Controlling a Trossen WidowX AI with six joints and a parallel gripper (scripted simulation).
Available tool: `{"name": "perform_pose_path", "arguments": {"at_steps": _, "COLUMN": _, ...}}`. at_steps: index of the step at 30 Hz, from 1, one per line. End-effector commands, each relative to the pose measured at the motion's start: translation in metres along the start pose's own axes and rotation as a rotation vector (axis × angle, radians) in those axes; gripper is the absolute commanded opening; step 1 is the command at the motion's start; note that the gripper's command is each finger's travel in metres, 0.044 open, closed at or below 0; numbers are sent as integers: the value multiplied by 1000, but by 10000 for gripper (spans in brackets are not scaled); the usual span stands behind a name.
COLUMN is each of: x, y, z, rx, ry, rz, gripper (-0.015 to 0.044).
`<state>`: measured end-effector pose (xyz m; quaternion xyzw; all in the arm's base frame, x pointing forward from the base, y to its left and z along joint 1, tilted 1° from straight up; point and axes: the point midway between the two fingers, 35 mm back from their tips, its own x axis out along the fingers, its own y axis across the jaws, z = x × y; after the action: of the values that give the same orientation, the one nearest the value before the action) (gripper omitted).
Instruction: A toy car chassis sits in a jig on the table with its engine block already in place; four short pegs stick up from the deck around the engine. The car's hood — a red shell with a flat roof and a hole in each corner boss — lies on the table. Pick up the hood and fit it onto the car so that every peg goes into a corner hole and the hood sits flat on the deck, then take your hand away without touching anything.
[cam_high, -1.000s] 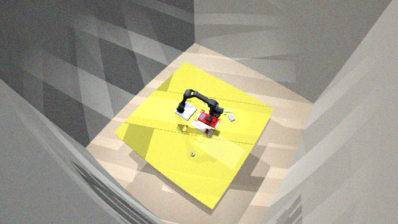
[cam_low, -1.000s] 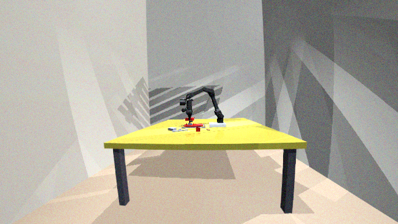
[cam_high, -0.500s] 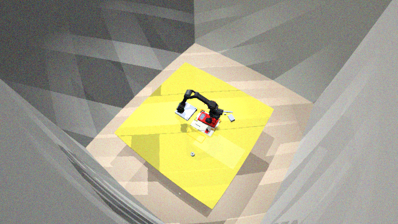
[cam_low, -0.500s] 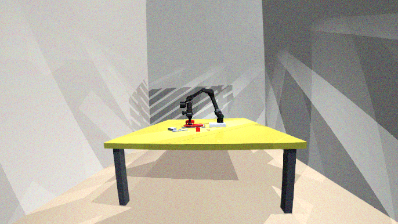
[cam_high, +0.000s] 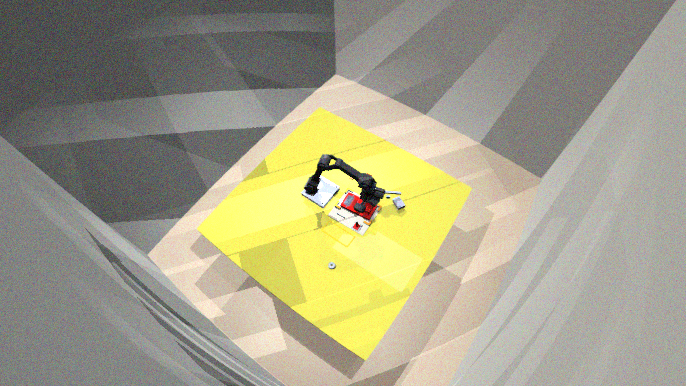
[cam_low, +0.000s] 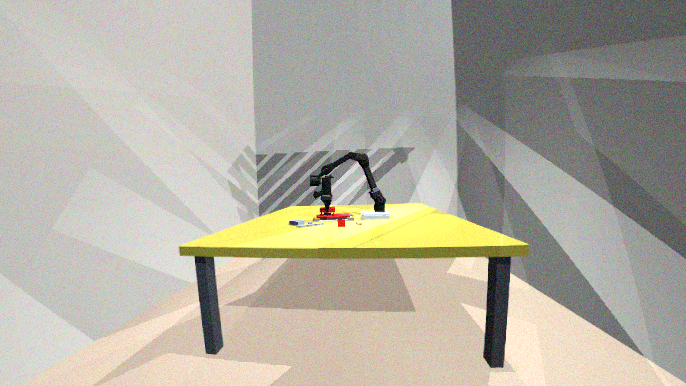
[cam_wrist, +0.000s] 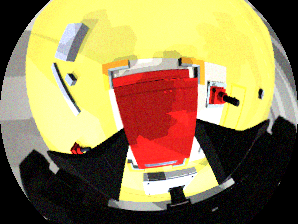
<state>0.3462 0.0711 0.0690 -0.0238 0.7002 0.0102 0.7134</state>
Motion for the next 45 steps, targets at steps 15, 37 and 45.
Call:
{"name": "perform_pose_path", "arguments": {"at_steps": 15, "x": 4, "y": 1, "z": 0, "rx": 2, "ry": -1, "rz": 3, "gripper": 0}}
{"name": "perform_pose_path", "arguments": {"at_steps": 37, "x": 13, "y": 1, "z": 0, "rx": 2, "ry": -1, "rz": 3, "gripper": 0}}
{"name": "perform_pose_path", "arguments": {"at_steps": 45, "x": 16, "y": 1, "z": 0, "rx": 2, "ry": -1, "rz": 3, "gripper": 0}}
